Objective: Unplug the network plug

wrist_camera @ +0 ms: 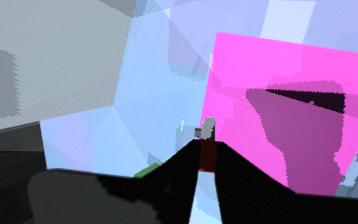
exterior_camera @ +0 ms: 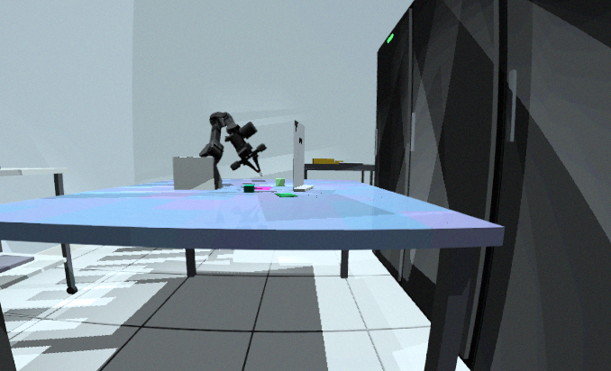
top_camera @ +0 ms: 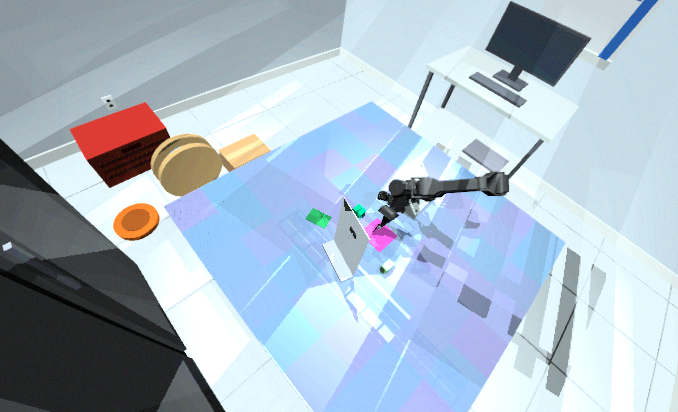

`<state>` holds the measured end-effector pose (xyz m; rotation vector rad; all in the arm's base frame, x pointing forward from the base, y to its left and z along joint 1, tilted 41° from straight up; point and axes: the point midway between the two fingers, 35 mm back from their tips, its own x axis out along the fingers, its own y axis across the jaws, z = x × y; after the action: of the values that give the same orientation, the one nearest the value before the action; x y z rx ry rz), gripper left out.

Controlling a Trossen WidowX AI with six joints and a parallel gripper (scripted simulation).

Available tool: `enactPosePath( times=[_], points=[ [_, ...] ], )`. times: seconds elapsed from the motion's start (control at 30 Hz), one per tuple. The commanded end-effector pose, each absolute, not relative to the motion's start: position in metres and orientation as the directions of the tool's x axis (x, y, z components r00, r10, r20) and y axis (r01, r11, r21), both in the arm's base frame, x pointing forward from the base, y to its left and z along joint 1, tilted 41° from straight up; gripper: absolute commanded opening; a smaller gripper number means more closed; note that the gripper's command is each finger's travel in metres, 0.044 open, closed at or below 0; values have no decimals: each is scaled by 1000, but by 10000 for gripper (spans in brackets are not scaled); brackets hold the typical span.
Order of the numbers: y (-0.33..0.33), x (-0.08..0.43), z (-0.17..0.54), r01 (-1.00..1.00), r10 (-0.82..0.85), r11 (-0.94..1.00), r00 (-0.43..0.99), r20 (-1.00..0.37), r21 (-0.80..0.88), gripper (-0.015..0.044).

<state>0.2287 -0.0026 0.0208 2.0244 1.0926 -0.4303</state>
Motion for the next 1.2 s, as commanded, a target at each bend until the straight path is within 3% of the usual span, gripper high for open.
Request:
enactPosePath(
  times=[0.0, 1.17],
  points=[
    [0, 228, 17, 819, 556, -329, 570, -605, 470, 0],
    [20, 230, -9, 821, 555, -327, 568, -607, 469, 0]
  ],
)
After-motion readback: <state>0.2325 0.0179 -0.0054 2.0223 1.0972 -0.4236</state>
